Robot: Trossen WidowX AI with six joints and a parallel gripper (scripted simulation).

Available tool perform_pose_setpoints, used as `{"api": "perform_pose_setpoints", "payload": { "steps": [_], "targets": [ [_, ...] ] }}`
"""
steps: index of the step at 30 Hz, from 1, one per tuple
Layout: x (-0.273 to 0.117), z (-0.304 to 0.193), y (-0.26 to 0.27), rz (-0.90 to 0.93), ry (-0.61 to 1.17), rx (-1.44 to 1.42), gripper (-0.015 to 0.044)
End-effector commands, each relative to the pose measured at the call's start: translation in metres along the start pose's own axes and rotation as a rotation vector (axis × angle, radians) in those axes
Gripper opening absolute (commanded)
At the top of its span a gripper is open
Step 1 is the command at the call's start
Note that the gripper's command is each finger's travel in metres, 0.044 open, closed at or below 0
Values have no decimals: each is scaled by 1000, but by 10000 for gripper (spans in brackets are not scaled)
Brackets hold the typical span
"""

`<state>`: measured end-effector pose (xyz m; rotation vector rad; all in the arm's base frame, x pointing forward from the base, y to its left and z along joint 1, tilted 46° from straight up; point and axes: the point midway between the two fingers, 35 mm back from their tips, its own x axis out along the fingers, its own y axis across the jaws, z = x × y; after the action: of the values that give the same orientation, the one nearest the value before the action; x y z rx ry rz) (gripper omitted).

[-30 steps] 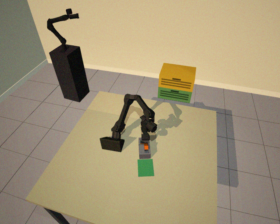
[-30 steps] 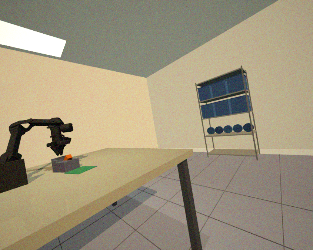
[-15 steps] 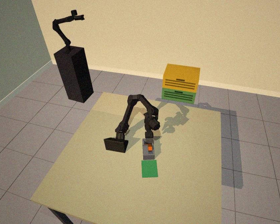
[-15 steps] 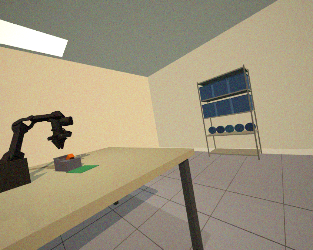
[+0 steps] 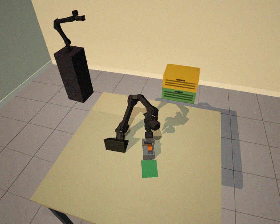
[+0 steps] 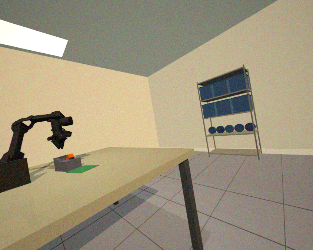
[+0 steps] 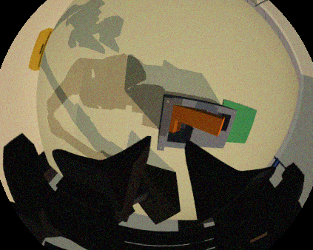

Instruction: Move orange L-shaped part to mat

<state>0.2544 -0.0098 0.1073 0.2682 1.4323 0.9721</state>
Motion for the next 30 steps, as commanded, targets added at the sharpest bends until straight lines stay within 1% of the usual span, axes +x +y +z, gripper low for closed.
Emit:
{"api": "perform_pose_setpoints", "payload": {
  "steps": [1,2,4,6,20,22,30],
  "targets": [
    [0,0,0,-1,-2,2,180],
    [0,0,0,-1,-2,2,180],
    [0,1,-3,-1,-2,52,233],
    [-1,2,-8,-2,-2,166,280],
    [-4,11,-74,-6,-1,1500,280],
    [-4,11,-77,-6,-1,1565,280],
    [-4,11,-77,-6,-1,1565,280]
  ]
}}
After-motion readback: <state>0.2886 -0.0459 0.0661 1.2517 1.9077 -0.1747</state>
